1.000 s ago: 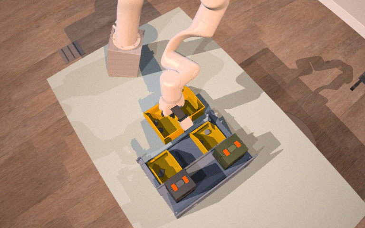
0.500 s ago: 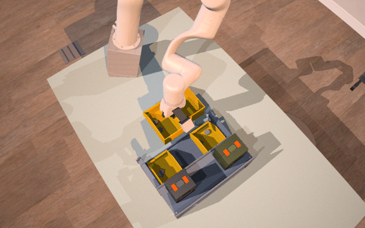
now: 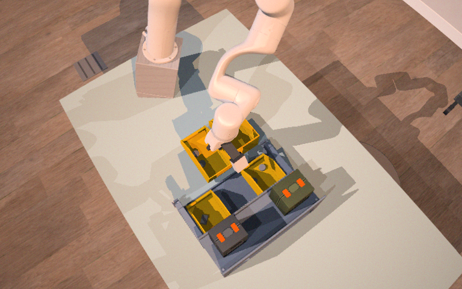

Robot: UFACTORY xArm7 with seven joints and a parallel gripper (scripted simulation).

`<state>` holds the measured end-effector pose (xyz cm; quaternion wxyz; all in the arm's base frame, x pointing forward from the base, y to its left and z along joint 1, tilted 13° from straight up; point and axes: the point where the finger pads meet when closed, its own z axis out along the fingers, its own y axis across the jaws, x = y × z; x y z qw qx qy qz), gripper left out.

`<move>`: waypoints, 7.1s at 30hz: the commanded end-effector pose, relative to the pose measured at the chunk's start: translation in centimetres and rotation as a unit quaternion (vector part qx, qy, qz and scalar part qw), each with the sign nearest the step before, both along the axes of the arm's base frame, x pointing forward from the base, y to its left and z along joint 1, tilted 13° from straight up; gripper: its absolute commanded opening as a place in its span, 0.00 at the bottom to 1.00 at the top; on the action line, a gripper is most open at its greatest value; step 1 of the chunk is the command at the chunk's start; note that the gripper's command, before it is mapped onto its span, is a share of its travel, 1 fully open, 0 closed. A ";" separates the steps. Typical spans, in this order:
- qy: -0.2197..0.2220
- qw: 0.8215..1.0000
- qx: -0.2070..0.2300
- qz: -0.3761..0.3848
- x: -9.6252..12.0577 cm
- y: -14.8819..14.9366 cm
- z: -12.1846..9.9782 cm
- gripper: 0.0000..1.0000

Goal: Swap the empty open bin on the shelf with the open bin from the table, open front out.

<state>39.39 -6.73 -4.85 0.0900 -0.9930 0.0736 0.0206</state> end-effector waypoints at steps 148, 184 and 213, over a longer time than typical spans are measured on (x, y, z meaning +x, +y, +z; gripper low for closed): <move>0.000 1.000 0.000 0.000 9.3 -1.7 1.4 0.00; 0.000 1.000 0.000 0.000 9.4 -1.7 1.3 0.00; -0.001 1.000 0.000 -0.001 9.6 -1.6 0.0 0.00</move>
